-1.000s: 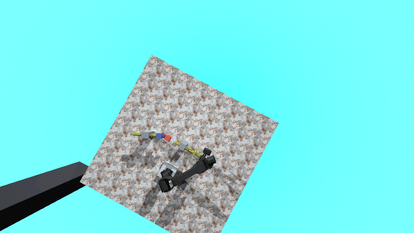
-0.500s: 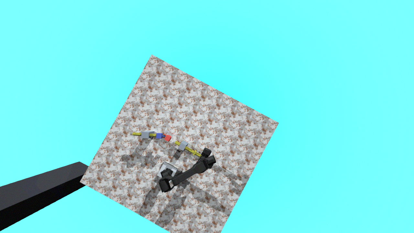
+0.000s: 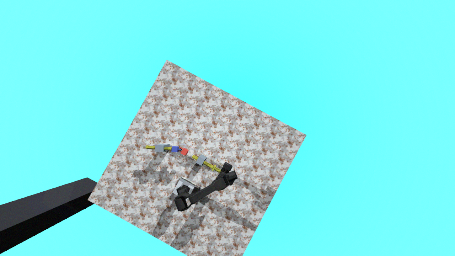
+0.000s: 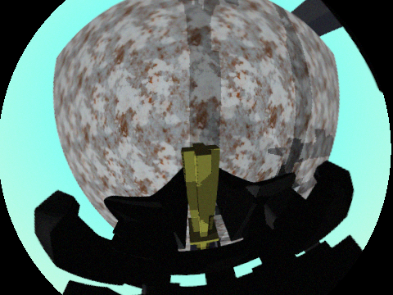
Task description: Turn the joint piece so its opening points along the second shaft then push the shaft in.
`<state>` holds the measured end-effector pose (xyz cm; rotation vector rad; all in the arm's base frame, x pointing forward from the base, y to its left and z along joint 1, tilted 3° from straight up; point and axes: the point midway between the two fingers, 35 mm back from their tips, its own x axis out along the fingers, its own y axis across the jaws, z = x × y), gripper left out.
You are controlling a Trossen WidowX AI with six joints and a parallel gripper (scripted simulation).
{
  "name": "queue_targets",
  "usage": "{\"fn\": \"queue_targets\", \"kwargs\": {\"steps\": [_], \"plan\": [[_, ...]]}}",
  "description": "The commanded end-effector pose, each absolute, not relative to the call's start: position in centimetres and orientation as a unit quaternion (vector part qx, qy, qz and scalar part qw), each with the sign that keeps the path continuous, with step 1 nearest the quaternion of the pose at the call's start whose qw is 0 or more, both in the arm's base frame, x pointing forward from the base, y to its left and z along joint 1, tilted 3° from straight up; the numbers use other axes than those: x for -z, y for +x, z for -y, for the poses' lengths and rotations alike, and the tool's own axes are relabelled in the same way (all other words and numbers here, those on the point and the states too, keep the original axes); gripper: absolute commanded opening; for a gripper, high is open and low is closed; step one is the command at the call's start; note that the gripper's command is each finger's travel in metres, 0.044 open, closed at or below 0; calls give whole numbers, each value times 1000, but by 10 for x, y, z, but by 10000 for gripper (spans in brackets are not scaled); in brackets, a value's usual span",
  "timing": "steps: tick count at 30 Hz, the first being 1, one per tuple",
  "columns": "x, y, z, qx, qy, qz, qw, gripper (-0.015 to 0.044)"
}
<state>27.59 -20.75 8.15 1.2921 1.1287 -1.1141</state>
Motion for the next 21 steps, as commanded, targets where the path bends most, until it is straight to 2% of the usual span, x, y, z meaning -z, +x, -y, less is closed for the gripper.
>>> {"fn": "queue_targets", "kwargs": {"steps": [1,21], "plan": [[-81,276,208,467,539,-469,520,67],[-81,276,208,465,539,-471,521,67]]}}
